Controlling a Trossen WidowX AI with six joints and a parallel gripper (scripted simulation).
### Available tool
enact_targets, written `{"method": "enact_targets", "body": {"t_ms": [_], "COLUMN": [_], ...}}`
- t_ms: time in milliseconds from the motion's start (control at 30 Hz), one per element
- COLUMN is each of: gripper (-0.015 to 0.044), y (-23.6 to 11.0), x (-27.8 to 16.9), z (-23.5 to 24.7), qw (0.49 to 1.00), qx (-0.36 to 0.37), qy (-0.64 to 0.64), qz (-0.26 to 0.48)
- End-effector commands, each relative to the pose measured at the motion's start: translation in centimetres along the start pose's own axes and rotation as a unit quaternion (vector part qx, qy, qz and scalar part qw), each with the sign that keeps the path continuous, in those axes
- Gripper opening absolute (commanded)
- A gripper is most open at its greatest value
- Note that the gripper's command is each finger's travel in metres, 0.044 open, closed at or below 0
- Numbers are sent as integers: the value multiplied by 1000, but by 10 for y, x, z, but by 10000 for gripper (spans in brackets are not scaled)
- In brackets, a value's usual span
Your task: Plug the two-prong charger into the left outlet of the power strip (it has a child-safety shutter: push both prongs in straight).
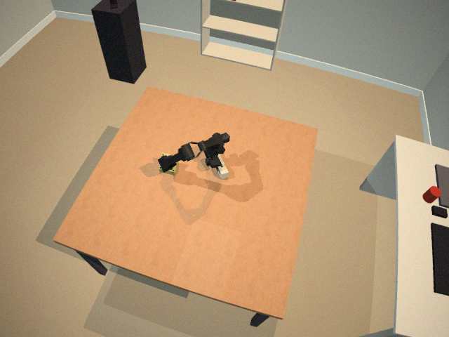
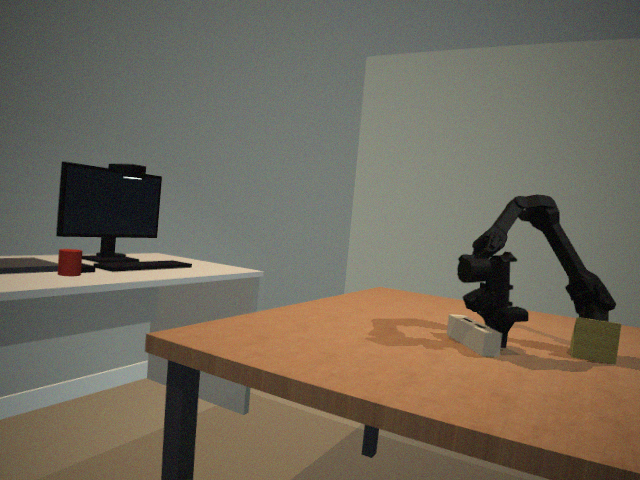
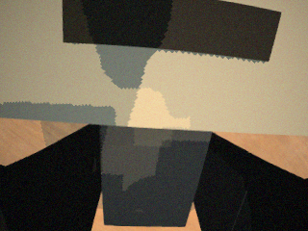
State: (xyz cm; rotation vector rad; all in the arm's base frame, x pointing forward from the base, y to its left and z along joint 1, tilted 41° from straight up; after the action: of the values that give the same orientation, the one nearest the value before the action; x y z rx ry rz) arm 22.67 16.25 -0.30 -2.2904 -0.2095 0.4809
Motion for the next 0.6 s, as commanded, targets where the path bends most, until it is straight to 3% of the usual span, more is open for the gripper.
{"method": "enact_targets", "body": {"t_ms": [0, 567], "gripper": [0, 0], "y": [-4, -6], "x": [3, 4], "z": [1, 1], "qw": [1000, 1000], "qx": [4, 4], "qy": [6, 6], "qz": [-13, -13]}}
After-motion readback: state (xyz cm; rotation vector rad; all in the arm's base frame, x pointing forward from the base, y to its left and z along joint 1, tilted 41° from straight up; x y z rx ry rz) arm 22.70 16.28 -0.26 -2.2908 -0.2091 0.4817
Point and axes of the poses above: the point midway between the two fingers, 35 mm back from their tips, its own y axis out along the fingers, its own z axis across the jaws, x = y × z, the point moved 10 cm from there along -y, back along the fingers, and after that the axes turned 15 degrees about y, right-handed, at the moved point
